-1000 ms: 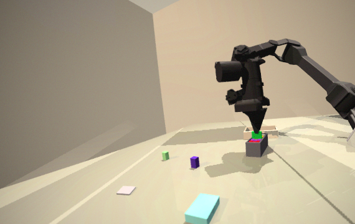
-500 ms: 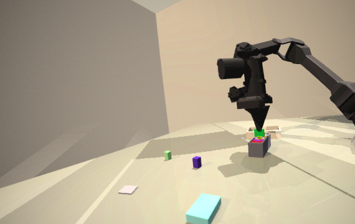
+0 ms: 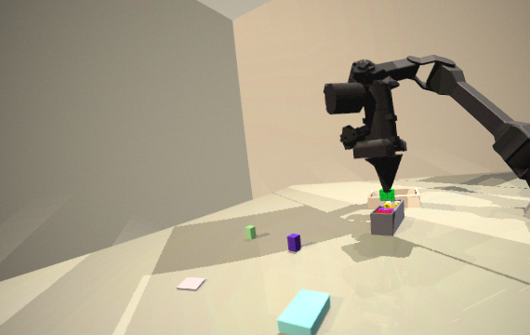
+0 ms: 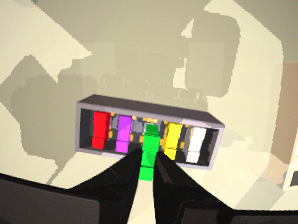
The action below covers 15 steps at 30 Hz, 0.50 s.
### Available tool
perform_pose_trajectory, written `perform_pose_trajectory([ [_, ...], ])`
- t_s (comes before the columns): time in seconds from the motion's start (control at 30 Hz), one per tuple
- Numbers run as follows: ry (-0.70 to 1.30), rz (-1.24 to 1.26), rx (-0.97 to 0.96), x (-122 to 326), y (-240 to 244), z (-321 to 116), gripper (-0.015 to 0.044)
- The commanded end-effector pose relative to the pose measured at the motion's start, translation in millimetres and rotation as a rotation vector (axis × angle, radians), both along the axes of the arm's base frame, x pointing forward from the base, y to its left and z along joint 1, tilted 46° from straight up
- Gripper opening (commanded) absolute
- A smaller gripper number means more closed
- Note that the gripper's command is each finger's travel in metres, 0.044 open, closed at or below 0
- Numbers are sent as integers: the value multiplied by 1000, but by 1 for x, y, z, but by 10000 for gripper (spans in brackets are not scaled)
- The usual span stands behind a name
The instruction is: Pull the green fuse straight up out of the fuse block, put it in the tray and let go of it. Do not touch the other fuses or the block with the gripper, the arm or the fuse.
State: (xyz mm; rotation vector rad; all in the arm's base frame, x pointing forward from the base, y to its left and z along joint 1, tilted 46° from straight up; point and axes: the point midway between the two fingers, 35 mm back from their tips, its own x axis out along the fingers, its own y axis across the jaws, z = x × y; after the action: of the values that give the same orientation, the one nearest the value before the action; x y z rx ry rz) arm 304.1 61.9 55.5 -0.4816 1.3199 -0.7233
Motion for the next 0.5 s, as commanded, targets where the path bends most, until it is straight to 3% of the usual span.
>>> perform_pose_trajectory([
  [0.0,3,-6,3,-1,2,0,0],
  [0.47,4,-5,3,-2,14,12,0],
])
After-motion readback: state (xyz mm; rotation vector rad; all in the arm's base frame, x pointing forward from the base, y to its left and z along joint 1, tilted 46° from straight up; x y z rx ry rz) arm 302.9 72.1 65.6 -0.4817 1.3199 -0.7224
